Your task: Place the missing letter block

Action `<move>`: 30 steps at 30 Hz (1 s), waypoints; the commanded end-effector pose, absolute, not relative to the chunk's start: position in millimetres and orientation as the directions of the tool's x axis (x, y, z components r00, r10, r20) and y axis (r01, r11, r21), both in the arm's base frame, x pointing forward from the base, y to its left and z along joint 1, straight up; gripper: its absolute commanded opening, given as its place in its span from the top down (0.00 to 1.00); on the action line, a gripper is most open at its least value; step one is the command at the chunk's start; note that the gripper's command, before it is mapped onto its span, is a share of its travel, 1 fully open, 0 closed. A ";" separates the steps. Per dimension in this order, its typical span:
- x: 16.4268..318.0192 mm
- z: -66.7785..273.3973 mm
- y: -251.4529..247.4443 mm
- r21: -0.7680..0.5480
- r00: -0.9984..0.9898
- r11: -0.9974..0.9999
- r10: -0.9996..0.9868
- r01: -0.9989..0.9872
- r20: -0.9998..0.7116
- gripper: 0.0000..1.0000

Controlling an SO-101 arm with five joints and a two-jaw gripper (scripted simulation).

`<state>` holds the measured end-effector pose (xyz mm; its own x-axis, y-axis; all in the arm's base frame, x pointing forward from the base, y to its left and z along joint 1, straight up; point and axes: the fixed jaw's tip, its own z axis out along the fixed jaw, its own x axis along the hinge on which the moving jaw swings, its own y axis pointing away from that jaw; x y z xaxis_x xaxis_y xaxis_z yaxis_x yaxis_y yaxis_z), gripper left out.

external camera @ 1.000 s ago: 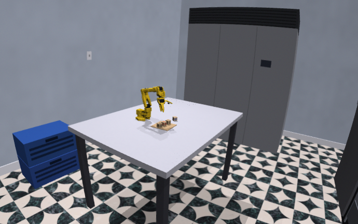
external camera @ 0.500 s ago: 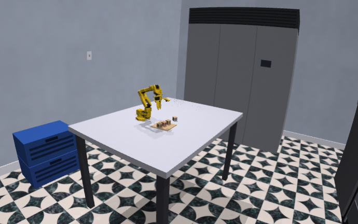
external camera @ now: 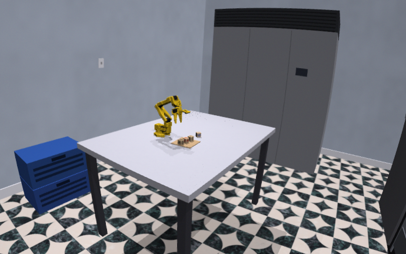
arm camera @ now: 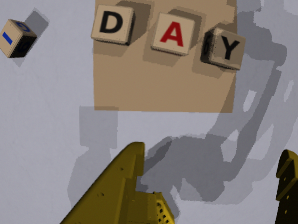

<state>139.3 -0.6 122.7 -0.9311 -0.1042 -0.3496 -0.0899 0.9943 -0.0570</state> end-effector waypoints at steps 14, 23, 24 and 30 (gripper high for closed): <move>138.4 128.5 0.3 -0.024 -0.915 1.000 -0.011 -0.001 -0.404 0.64; 138.4 128.5 0.3 -0.024 -0.915 1.000 -0.011 -0.001 -0.404 0.64; 138.4 128.5 0.3 -0.024 -0.915 1.000 -0.011 -0.001 -0.404 0.64; 138.4 128.5 0.3 -0.024 -0.915 1.000 -0.011 -0.001 -0.404 0.64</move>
<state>136.9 -0.1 123.7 -0.9264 -0.0105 -0.3764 -0.0014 0.9997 -0.0247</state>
